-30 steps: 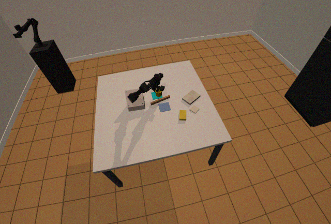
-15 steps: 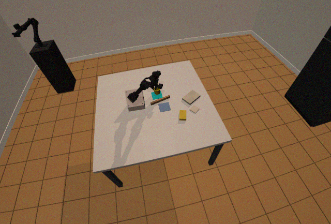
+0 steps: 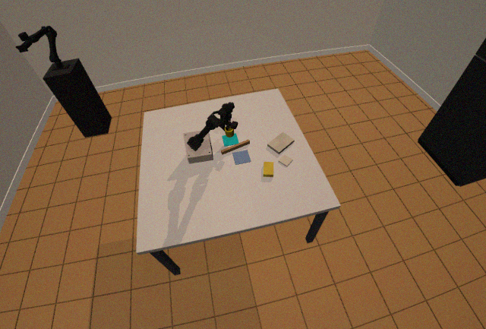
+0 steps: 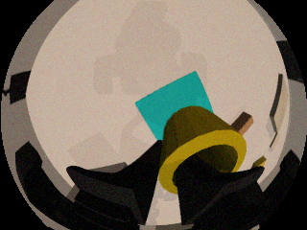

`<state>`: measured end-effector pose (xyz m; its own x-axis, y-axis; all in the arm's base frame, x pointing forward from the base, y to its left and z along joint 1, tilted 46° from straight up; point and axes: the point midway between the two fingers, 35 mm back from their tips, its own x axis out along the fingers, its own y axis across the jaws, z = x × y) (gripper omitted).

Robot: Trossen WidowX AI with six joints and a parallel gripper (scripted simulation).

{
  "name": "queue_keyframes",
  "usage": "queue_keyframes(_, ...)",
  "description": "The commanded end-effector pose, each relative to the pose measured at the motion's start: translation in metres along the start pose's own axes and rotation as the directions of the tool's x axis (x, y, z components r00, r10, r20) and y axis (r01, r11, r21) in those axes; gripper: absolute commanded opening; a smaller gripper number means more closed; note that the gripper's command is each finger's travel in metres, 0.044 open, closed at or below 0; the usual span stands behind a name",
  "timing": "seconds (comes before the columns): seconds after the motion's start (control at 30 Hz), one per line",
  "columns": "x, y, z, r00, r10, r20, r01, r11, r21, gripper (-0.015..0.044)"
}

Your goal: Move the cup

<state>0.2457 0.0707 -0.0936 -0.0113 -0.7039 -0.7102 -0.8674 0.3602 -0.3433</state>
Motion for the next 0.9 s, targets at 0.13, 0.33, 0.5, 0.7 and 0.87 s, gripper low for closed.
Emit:
queue_keyframes(0.13,0.015,0.001,0.000,1.000,0.002,-0.009,-0.002,1.000,-0.006,0.0000)
queue_keyframes(0.33,0.026,0.001,0.000,1.000,0.002,-0.010,-0.002,1.000,-0.006,0.0000)
queue_keyframes(0.5,0.034,0.002,0.000,1.000,0.002,-0.010,-0.002,1.000,-0.006,0.0000)
queue_keyframes(0.7,0.044,0.002,0.000,1.000,0.002,-0.011,-0.002,1.000,-0.006,0.0000)
queue_keyframes(0.87,0.052,0.003,-0.001,1.000,0.001,-0.011,-0.001,1.000,-0.006,0.0000)
